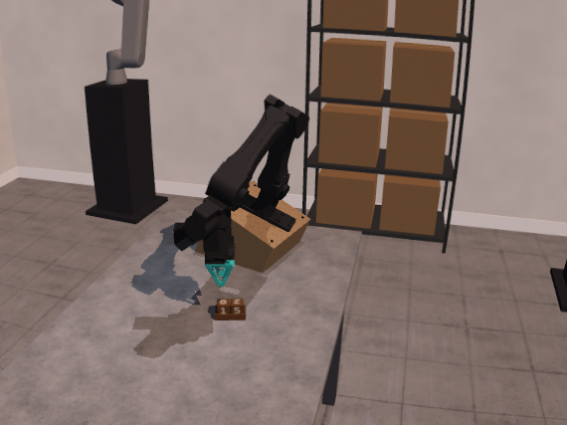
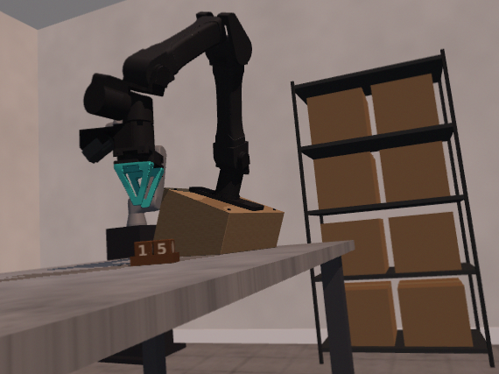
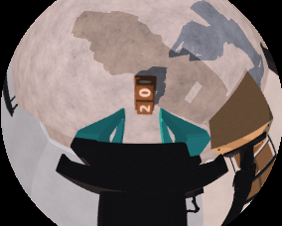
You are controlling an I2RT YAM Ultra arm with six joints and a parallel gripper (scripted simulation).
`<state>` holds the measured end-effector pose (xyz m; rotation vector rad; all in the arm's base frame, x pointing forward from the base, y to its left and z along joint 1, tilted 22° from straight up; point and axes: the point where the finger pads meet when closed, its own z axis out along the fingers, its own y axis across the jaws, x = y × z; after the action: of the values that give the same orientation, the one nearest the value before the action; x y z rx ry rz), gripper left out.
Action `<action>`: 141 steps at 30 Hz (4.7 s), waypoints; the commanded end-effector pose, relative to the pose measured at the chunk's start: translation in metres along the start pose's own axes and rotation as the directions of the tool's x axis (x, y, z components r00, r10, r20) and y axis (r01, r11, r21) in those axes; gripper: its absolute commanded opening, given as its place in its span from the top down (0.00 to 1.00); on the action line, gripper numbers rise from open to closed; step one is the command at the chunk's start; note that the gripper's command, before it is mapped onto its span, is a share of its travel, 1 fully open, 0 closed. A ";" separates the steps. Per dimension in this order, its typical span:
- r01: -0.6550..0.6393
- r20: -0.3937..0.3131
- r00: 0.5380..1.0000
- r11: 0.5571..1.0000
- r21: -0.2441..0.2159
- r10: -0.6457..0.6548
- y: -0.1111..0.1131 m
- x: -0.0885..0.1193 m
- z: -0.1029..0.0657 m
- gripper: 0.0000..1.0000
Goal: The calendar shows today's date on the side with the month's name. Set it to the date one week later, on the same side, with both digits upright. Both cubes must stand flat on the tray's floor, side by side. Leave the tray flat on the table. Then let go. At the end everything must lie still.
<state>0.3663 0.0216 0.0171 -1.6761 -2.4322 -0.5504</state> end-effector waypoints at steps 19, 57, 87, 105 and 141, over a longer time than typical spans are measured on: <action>-0.007 0.002 1.000 1.000 0.003 0.007 -0.002 -0.001 -0.008 0.00; -0.006 0.003 1.000 1.000 0.004 0.006 -0.002 -0.001 -0.090 0.00; -0.006 0.003 1.000 1.000 0.004 0.006 -0.002 -0.001 -0.090 0.00; -0.006 0.003 1.000 1.000 0.004 0.006 -0.002 -0.001 -0.090 0.00; -0.006 0.003 1.000 1.000 0.004 0.006 -0.002 -0.001 -0.090 0.00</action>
<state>0.3567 -0.0097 0.0953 -1.6716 -2.4251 -0.5380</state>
